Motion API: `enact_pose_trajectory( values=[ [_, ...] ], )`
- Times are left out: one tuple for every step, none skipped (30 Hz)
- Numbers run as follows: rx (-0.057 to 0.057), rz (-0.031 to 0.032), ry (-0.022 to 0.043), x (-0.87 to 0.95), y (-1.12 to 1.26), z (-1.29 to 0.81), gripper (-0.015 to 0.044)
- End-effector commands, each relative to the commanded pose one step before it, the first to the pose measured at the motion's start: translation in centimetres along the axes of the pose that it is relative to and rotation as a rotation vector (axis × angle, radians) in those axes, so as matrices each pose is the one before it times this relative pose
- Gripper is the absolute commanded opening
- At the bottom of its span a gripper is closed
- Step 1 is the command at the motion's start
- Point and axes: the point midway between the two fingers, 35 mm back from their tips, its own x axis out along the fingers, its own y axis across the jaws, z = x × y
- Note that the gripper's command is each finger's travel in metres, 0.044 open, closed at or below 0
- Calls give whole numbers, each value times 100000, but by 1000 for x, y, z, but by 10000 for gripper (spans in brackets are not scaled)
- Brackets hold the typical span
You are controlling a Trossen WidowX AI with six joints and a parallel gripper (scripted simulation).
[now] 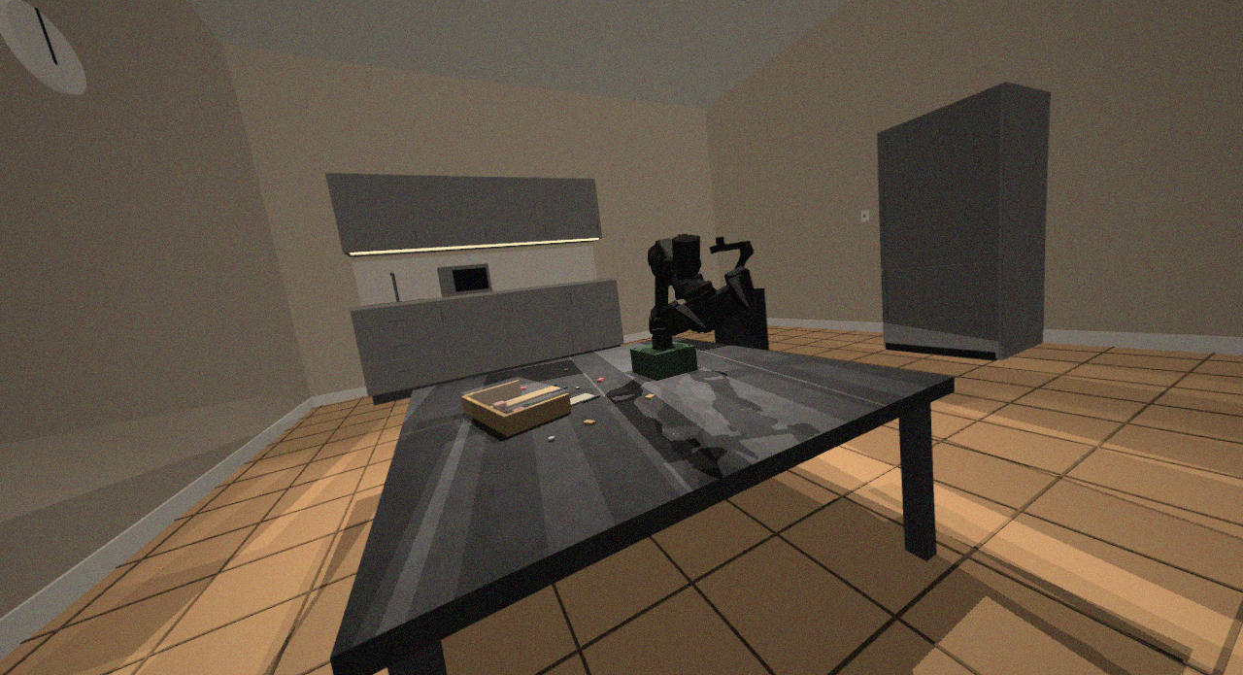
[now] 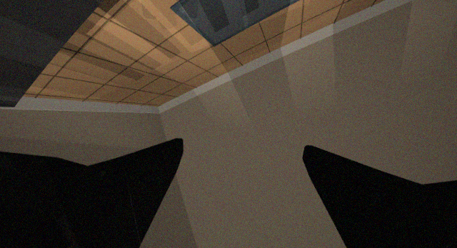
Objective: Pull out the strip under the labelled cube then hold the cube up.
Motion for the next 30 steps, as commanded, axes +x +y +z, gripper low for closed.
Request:
enact_pose_trajectory(
  values=[
    [1249, 491, 90, -147, 262, -91, 400],
    [3749, 1466, 301, -444, 780, -275, 400],
    [6257, 2417, 605, -746, 1278, -482, 400],
    [7567, 2866, 900, -903, 1504, -638, 400],
    [7582, 2797, 1082, -900, 1456, -707, 400],
    [7596, 2717, 1258, -897, 1405, -772, 400],
    [7610, 2625, 1428, -893, 1352, -833, 400],
    [6819, 2262, 1416, -793, 1161, -800, 400],
    [7637, 2422, 1731, -884, 1246, -939, 400],
    [7651, 2301, 1880, -878, 1188, -990, 400],
    [8100, 2290, 2140, -922, 1192, -1095, 400],
    [8181, 2152, 2305, -921, 1133, -1152, 400],
    [8197, 1984, 2442, -912, 1063, -1197, 400],
    [8213, 1808, 2567, -902, 991, -1238, 400],
    [8228, 1625, 2678, -891, 919, -1275, 400],
    [8244, 1434, 2777, -879, 846, -1308, 400],
    [8260, 1238, 2862, -867, 773, -1338, 400],
    [8275, 1037, 2933, -854, 700, -1363, 400],
    [7651, 775, 2758, -774, 577, -1280, 400],
    [7104, 561, 2590, -705, 475, -1202, 400],
    [7182, 410, 2637, -701, 426, -1224, 400],
    [7354, 258, 2710, -705, 379, -1260, 400],
    [7502, 94, 2765, -705, 329, -1290, 400],
    [7555, -77, 2774, -695, 271, -1302, 400],
    [7577, -247, 2761, -682, 212, -1306, 400],
    [7617, -418, 2744, -669, 154, -1311, 400],
    [7665, -589, 2719, -657, 96, -1315, 400],
    [7751, -762, 2696, -647, 37, -1323, 400],
    [7755, -926, 2633, -629, -22, -1314, 400],
    [7639, -1068, 2522, -602, -80, -1283, 400]
  ],
)
